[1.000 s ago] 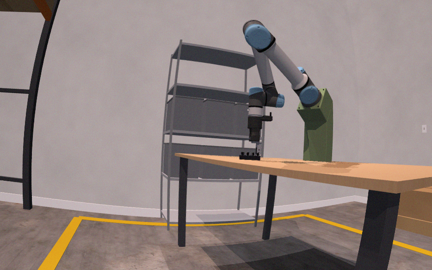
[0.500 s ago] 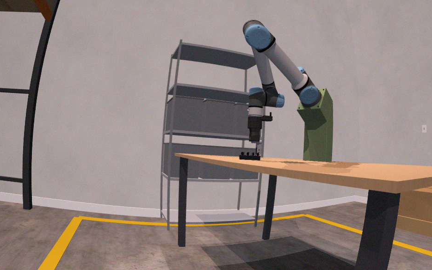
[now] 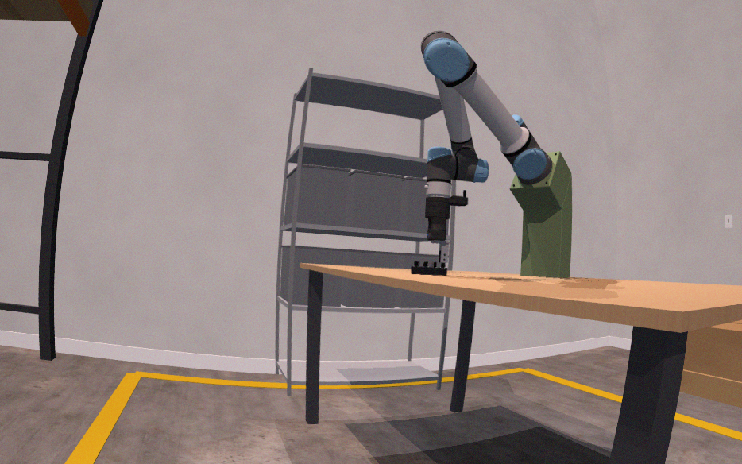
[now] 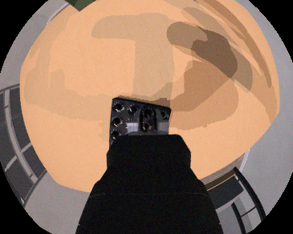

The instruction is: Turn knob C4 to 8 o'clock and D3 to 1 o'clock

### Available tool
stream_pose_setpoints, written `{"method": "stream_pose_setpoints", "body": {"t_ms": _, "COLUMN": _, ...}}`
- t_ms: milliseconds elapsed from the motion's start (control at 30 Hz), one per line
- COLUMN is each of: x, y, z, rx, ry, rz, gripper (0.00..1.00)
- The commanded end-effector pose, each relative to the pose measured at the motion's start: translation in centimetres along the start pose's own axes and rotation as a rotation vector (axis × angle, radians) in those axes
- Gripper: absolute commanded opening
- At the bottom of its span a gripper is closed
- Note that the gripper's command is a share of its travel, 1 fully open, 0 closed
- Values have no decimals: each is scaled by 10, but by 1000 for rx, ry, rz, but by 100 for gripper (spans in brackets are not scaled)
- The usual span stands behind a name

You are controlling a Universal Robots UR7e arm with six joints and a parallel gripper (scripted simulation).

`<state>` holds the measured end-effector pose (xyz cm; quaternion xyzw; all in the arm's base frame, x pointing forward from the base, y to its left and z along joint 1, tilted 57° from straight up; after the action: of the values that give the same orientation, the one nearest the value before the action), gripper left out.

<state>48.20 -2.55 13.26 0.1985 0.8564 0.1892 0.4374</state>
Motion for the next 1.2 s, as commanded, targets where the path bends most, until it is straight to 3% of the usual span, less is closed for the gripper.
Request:
{"method": "stream_pose_setpoints", "body": {"t_ms": 0, "x": 2, "y": -1, "z": -17, "rx": 0, "ry": 3, "rz": 3, "gripper": 46}}
{"method": "stream_pose_setpoints", "body": {"t_ms": 367, "x": 2, "y": -1, "z": -30, "rx": 0, "ry": 3, "rz": 3, "gripper": 46}}
{"method": "stream_pose_setpoints", "body": {"t_ms": 1167, "x": 0, "y": 0, "z": -31, "rx": -1, "ry": 2, "rz": -48, "gripper": 46}}
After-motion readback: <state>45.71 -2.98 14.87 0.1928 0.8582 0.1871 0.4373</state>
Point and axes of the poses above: the point where the finger pads meet when closed, its own z axis out along the fingers, its own y axis across the jaws, x = y × z, the point moved 1 cm from there along -z, back along the fingers, and after that the axes turned 2 degrees about z, right-handed, at the moved point
